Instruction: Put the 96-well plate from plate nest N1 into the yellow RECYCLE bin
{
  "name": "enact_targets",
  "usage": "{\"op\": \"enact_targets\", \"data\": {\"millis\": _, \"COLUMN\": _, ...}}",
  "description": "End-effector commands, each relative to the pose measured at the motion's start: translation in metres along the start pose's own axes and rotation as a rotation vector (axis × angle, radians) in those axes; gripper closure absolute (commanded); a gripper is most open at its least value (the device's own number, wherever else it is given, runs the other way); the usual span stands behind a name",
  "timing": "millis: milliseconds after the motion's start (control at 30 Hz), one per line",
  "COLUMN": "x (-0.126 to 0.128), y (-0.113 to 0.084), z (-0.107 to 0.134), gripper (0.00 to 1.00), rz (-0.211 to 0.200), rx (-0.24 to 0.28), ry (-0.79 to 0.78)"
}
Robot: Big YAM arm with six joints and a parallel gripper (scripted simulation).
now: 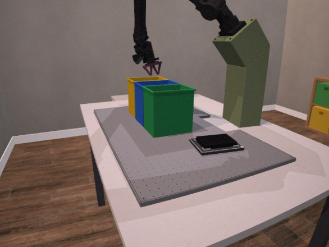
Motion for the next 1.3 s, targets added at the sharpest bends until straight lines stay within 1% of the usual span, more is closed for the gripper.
{"op": "enact_targets", "data": {"millis": 0, "x": -0.002, "y": -0.005, "z": 0.001, "gripper": 0.00, "rz": 0.010, "rx": 0.001, "ry": 0.000}}
{"op": "enact_targets", "data": {"millis": 533, "x": -0.002, "y": -0.005, "z": 0.001, "gripper": 0.00, "rz": 0.010, "rx": 0.001, "ry": 0.000}}
{"op": "enact_targets", "data": {"millis": 567, "x": -0.014, "y": -0.017, "z": -0.023, "gripper": 0.00, "rz": 0.015, "rx": 0.022, "ry": 0.001}}
{"op": "enact_targets", "data": {"millis": 600, "x": -0.014, "y": -0.018, "z": -0.028, "gripper": 0.00, "rz": 0.012, "rx": 0.025, "ry": 0.004}}
{"op": "enact_targets", "data": {"millis": 633, "x": -0.002, "y": -0.014, "z": -0.030, "gripper": 0.00, "rz": -0.009, "rx": 0.024, "ry": 0.015}}
{"op": "enact_targets", "data": {"millis": 667, "x": 0.001, "y": -0.013, "z": -0.035, "gripper": 0.00, "rz": -0.015, "rx": 0.023, "ry": 0.018}}
{"op": "enact_targets", "data": {"millis": 800, "x": 0.005, "y": -0.018, "z": -0.053, "gripper": 0.00, "rz": -0.015, "rx": 0.023, "ry": 0.018}}
{"op": "enact_targets", "data": {"millis": 833, "x": 0.005, "y": -0.020, "z": -0.057, "gripper": 0.00, "rz": -0.012, "rx": 0.023, "ry": 0.017}}
{"op": "enact_targets", "data": {"millis": 867, "x": -0.006, "y": -0.025, "z": -0.061, "gripper": 0.00, "rz": 0.012, "rx": 0.022, "ry": 0.005}}
{"op": "enact_targets", "data": {"millis": 900, "x": -0.010, "y": -0.036, "z": -0.041, "gripper": 0.00, "rz": 0.039, "rx": 0.028, "ry": 0.034}}
{"op": "enact_targets", "data": {"millis": 933, "x": -0.007, "y": -0.028, "z": -0.066, "gripper": 0.00, "rz": -0.005, "rx": 0.042, "ry": 0.027}}
{"op": "enact_targets", "data": {"millis": 967, "x": -0.006, "y": -0.028, "z": -0.072, "gripper": 0.00, "rz": -0.011, "rx": 0.045, "ry": 0.030}}
{"op": "enact_targets", "data": {"millis": 1033, "x": 0.010, "y": -0.022, "z": -0.077, "gripper": 0.00, "rz": -0.039, "rx": 0.047, "ry": 0.043}}
{"op": "enact_targets", "data": {"millis": 1100, "x": 0.010, "y": -0.022, "z": -0.077, "gripper": 0.00, "rz": -0.039, "rx": 0.047, "ry": 0.043}}
{"op": "enact_targets", "data": {"millis": 1200, "x": 0.014, "y": -0.024, "z": -0.091, "gripper": 0.00, "rz": -0.031, "rx": 0.045, "ry": 0.040}}
{"op": "enact_targets", "data": {"millis": 1233, "x": 0.003, "y": -0.032, "z": -0.102, "gripper": 0.00, "rz": -0.027, "rx": 0.064, "ry": 0.050}}
{"op": "enact_targets", "data": {"millis": 1267, "x": 0.007, "y": -0.032, "z": -0.106, "gripper": 0.00, "rz": -0.035, "rx": 0.069, "ry": 0.056}}
Point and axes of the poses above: the point where the finger pads meet when closed, its own y axis out along the fingers, its own x axis across the jaws, z = x × y, the point moved 8 cm from there along -y, back along the fingers, and after that the axes turned 15 degrees about -y, right-handed, at the moved point
